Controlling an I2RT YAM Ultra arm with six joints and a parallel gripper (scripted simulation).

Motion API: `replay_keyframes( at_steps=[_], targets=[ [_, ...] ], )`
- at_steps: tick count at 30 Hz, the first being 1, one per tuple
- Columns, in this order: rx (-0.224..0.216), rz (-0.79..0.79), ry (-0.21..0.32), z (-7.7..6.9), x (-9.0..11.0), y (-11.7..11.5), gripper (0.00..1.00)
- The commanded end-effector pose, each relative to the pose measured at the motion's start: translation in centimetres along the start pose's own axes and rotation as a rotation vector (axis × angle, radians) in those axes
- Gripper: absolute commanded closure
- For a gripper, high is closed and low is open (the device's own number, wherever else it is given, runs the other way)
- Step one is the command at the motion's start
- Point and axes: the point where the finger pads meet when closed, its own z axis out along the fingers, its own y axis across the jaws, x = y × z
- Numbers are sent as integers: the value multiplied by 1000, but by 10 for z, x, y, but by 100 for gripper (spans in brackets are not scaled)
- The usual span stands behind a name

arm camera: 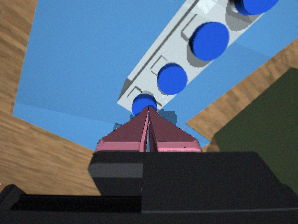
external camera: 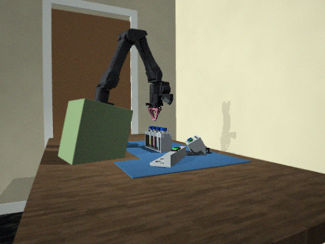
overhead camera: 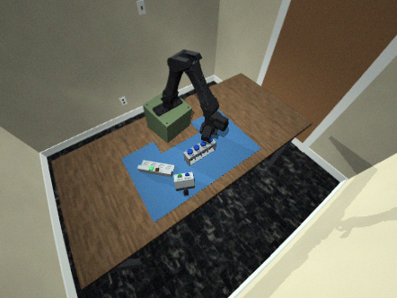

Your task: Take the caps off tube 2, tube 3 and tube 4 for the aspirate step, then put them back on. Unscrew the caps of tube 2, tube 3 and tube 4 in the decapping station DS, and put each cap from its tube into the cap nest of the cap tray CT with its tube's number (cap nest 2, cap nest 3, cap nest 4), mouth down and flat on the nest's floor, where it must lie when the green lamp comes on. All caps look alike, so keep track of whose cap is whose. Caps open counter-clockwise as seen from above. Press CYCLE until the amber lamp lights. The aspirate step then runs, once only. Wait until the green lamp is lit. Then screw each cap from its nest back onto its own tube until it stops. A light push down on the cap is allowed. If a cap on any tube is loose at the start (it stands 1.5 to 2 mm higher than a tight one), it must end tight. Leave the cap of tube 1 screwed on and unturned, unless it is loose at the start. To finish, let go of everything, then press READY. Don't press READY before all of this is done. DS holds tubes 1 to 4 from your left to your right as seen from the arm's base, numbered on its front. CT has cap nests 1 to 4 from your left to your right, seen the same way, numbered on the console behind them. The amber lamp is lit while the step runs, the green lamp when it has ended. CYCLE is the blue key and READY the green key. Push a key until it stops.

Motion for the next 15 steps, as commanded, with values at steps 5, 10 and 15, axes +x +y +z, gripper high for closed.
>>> replay_keyframes(
  at_steps=[5, 10, 15],
  targets=[
    [-6, -418, -19, -6, -35, -12, 100],
    [-5, -472, -21, -6, -74, -29, 100],
    [-4, -472, -22, -7, -112, -46, 100]
  ],
)
